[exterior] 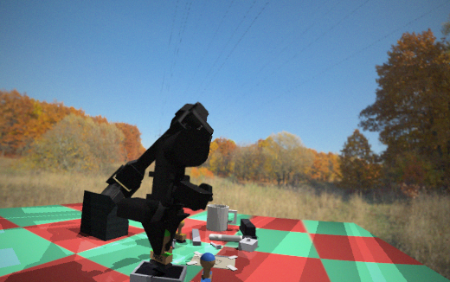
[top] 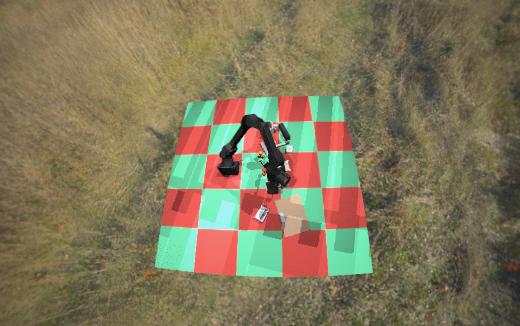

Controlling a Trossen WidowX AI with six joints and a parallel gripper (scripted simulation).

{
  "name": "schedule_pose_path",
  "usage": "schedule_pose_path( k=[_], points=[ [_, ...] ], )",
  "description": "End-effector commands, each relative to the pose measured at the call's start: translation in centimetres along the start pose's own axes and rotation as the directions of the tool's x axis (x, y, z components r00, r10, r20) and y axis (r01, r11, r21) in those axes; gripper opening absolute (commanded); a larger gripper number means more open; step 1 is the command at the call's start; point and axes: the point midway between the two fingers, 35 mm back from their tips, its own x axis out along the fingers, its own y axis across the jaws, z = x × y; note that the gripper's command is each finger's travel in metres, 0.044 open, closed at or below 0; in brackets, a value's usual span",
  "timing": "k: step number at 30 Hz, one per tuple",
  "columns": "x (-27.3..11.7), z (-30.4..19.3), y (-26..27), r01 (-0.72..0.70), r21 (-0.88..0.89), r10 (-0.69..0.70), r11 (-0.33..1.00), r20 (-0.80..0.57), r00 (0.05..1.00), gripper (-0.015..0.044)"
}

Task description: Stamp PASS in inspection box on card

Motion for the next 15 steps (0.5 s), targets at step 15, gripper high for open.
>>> schedule_pose_path(
  k=[15],
  points=[
    [1.12,-0.17,0.24,-0.009,0.000,0.009,1.000,-0.001,1.000,0.0000]
  ],
)
